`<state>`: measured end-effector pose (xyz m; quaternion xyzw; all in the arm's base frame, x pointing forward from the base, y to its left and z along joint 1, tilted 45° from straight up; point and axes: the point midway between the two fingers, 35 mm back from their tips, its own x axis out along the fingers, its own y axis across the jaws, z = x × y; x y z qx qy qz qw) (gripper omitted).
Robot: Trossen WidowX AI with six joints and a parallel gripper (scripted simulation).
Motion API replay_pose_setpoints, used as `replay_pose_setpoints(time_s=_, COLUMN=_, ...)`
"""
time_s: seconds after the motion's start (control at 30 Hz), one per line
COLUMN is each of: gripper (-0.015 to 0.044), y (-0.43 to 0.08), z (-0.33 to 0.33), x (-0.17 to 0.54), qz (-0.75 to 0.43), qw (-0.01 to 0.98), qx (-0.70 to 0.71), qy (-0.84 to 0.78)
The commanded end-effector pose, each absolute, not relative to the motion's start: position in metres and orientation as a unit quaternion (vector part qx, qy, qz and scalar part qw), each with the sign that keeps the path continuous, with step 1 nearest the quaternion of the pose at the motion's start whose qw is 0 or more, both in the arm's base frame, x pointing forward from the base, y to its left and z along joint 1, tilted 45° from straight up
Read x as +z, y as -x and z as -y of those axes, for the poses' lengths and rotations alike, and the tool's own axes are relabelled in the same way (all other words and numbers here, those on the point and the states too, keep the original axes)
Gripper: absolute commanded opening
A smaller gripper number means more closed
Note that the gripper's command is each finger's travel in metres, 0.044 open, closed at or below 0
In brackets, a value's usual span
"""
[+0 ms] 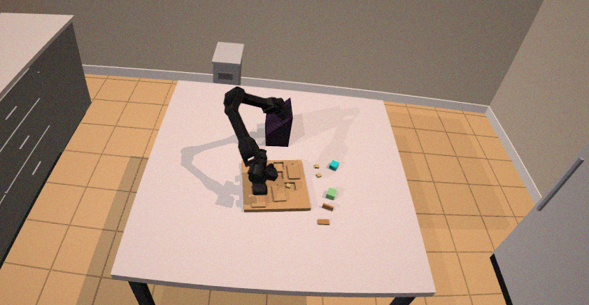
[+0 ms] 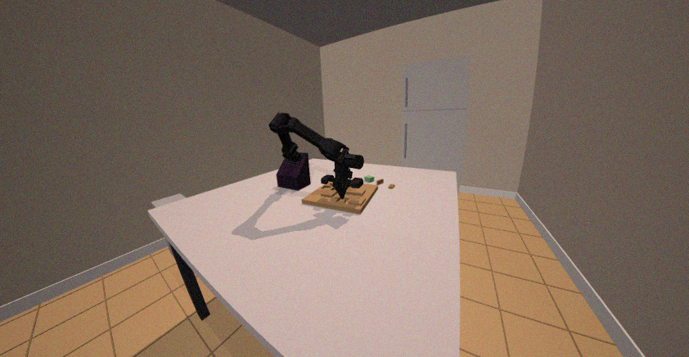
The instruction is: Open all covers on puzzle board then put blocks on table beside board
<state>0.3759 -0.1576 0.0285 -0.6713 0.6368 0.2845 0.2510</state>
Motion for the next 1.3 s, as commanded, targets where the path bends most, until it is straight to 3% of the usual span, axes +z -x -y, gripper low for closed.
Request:
replay_pose_setpoints(time_s=0.0, gripper=0.0053, y=-0.376, z=0.155, x=0.031, qz=-0.637, qw=0.251, qx=0.284, qy=0.671)
replay_pose_setpoints(time_s=0.13, gripper=0.0144, y=-0.377, z=0.136, x=0.050, qz=-0.636, qw=0.253, qx=0.283, qy=0.672)
replay_pose_setpoints(time_s=1.27, gripper=0.0144, y=-0.377, z=0.143, x=0.043, qz=-0.634, qw=0.248, qx=0.285, qy=0.675)
